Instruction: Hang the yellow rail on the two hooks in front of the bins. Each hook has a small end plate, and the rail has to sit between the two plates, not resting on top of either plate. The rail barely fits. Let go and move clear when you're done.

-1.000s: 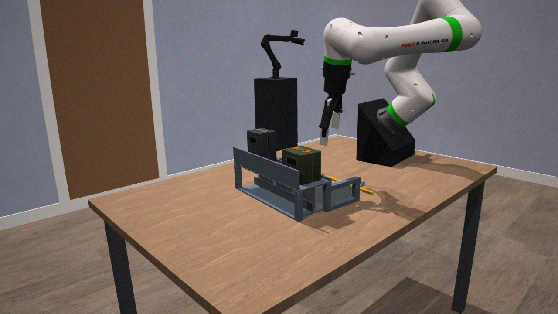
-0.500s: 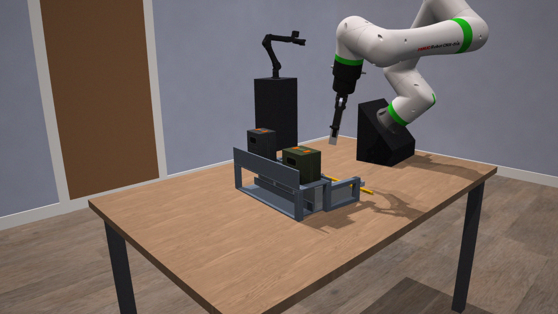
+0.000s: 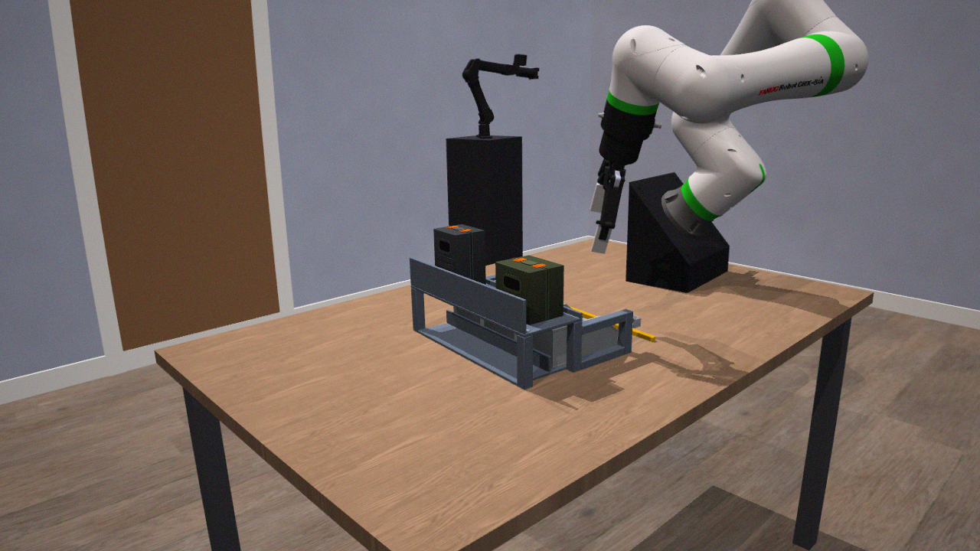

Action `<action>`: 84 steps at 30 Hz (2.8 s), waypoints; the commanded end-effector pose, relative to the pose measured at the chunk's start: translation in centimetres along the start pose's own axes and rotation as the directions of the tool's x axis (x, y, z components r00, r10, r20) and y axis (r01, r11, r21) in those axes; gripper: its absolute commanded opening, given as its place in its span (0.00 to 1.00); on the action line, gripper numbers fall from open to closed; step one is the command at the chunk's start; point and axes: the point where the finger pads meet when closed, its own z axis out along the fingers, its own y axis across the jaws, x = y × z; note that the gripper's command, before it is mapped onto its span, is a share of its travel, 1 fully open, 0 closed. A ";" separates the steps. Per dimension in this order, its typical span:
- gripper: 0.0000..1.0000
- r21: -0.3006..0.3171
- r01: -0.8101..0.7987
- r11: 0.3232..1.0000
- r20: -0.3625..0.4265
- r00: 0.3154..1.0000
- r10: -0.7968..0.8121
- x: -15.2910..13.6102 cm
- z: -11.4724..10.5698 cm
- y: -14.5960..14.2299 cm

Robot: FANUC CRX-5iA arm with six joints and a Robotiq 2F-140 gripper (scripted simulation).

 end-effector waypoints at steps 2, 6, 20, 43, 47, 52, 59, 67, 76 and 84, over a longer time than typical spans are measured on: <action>1.00 -0.017 0.047 0.999 -0.020 0.999 -0.048 -0.5 -0.6 -0.2; 1.00 -0.017 0.047 0.999 -0.020 0.999 -0.048 -0.5 -0.6 -0.2; 1.00 -0.089 0.220 0.971 -0.080 0.970 -0.228 -2.5 -3.2 -1.3; 1.00 -0.172 0.380 0.909 -0.126 0.906 -0.403 -4.6 -5.9 -2.4; 1.00 -0.224 0.467 0.855 -0.146 0.852 -0.503 -6.0 -7.7 -3.1; 1.00 -0.260 0.519 0.814 -0.155 0.810 -0.566 -7.0 -9.0 -3.5; 1.00 -0.260 0.519 0.814 -0.155 0.810 -0.566 -7.0 -9.0 -3.5; 1.00 -0.352 0.631 0.691 -0.167 0.684 -0.710 -9.6 -12.2 -4.5; 1.00 -0.352 0.631 0.691 -0.167 0.684 -0.710 -9.6 -12.2 -4.5; 1.00 -0.432 0.703 0.564 -0.164 0.554 -0.816 -12.1 -15.3 -5.3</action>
